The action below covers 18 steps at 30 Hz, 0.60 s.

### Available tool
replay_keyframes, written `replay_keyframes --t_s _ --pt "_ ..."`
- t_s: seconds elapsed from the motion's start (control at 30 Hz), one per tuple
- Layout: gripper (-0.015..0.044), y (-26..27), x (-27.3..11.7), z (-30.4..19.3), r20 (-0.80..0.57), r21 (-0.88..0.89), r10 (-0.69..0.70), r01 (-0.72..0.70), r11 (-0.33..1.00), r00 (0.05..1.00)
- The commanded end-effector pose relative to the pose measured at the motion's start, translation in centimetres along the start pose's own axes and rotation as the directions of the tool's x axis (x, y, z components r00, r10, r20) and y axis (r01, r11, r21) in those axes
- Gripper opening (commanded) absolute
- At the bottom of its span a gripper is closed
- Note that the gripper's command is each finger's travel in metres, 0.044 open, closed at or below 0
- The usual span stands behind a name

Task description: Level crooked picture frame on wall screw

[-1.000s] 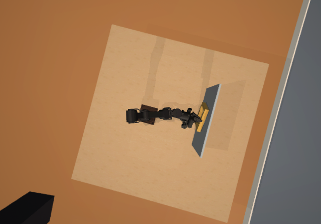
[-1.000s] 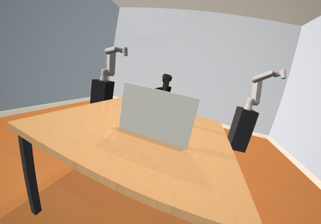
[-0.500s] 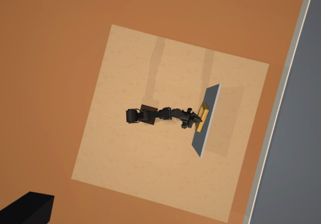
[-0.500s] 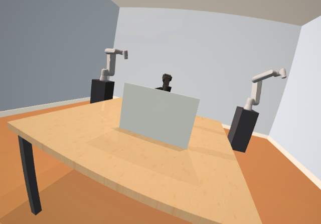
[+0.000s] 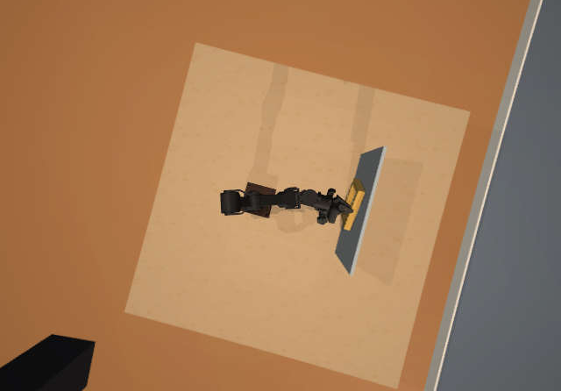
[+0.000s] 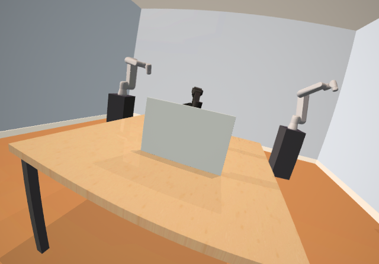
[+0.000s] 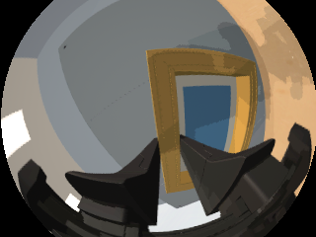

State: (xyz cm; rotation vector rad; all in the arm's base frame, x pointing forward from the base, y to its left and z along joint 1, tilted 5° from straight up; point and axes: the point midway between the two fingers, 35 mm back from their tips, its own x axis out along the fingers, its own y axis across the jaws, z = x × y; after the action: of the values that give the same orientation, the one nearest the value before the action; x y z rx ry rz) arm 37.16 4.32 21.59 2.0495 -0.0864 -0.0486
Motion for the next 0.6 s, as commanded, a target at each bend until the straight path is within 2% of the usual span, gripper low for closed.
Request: replay_keyframes --t_s 0.0,0.57 --pt "0.0 0.51 0.03 -0.29 -0.009 0.003 0.017 -0.017 1.0 1.0" --pt "0.0 0.52 0.02 -0.43 -0.009 0.003 0.017 -0.017 1.0 1.0"
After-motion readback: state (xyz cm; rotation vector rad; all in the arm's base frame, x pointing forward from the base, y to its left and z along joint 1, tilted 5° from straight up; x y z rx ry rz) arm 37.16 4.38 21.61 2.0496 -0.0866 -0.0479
